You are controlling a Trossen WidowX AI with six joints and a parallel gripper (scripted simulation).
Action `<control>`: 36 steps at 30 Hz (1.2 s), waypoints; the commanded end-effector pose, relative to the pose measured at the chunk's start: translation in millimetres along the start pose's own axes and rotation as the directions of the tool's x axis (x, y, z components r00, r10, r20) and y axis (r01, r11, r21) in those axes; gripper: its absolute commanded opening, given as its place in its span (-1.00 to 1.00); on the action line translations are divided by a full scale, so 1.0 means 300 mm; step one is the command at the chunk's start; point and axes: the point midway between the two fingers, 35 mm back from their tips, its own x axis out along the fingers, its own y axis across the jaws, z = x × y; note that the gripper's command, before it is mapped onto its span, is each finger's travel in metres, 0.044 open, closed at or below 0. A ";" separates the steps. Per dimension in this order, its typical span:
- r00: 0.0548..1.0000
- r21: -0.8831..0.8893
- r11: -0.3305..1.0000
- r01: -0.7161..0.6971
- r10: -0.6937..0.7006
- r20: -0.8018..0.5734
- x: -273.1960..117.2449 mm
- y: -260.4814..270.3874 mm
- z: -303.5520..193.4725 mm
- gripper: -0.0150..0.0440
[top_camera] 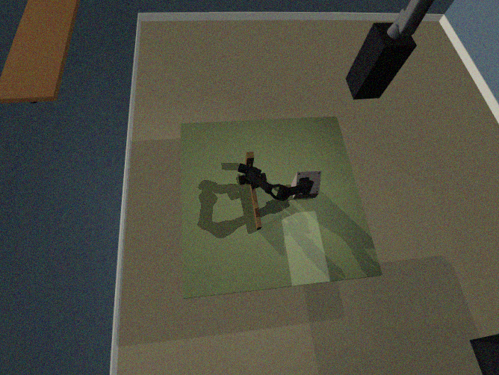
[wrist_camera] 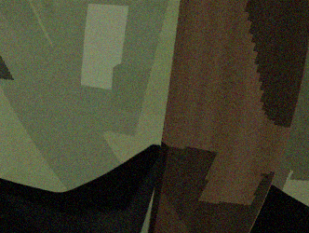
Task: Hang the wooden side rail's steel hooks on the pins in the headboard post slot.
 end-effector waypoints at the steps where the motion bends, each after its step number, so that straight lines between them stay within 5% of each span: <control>1: 1.000 -0.001 1.000 0.009 -0.009 -0.004 -0.011 -0.001 -0.012 -0.49; 36: 1.000 -0.001 1.000 0.009 -0.009 -0.004 -0.015 -0.005 -0.023 -0.49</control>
